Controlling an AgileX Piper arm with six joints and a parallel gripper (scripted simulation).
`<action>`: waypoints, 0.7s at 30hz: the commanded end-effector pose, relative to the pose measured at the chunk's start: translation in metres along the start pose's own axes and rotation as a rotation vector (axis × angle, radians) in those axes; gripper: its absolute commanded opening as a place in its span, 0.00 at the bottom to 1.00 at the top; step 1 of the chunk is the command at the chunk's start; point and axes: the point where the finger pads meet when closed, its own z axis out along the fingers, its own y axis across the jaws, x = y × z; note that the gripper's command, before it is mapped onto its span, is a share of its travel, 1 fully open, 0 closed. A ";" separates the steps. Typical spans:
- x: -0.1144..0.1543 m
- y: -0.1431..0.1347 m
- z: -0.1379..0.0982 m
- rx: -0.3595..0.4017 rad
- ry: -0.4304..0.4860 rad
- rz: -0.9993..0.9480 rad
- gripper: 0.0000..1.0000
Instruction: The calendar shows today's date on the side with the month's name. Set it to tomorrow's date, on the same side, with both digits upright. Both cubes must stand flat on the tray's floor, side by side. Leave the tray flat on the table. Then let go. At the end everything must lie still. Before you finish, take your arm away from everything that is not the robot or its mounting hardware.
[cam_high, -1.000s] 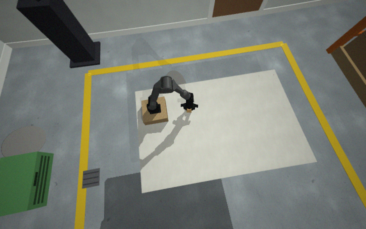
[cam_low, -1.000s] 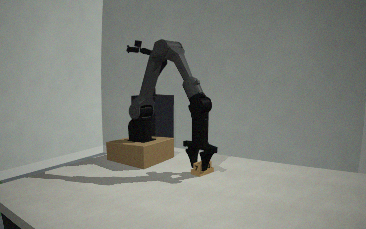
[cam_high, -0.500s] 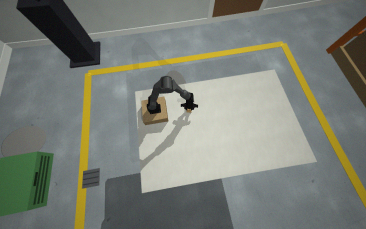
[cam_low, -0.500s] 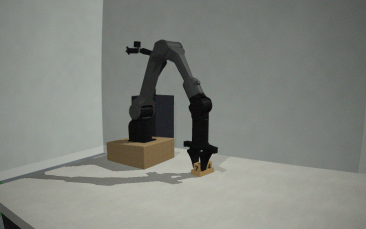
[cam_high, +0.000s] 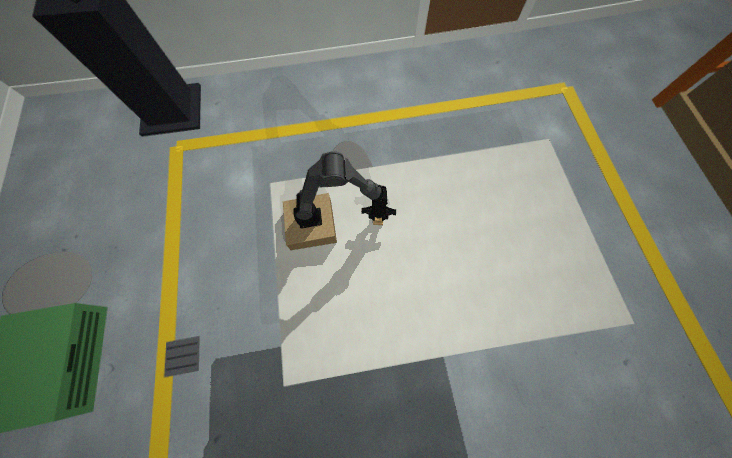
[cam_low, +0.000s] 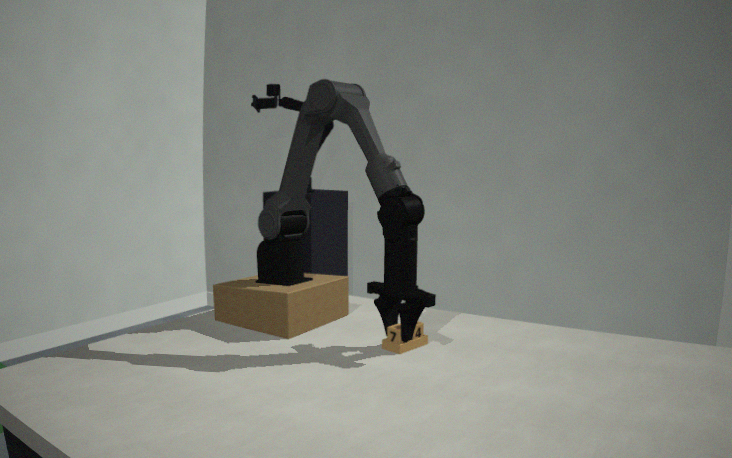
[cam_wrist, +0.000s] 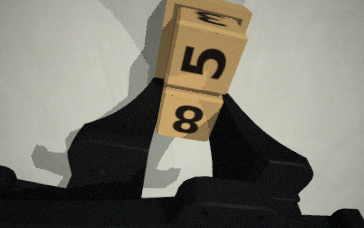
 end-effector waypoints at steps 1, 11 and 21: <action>0.000 0.001 0.001 -0.002 0.000 -0.002 0.37; -0.001 0.000 -0.005 0.002 -0.001 -0.002 0.37; 0.000 -0.001 -0.052 0.004 0.000 -0.001 0.37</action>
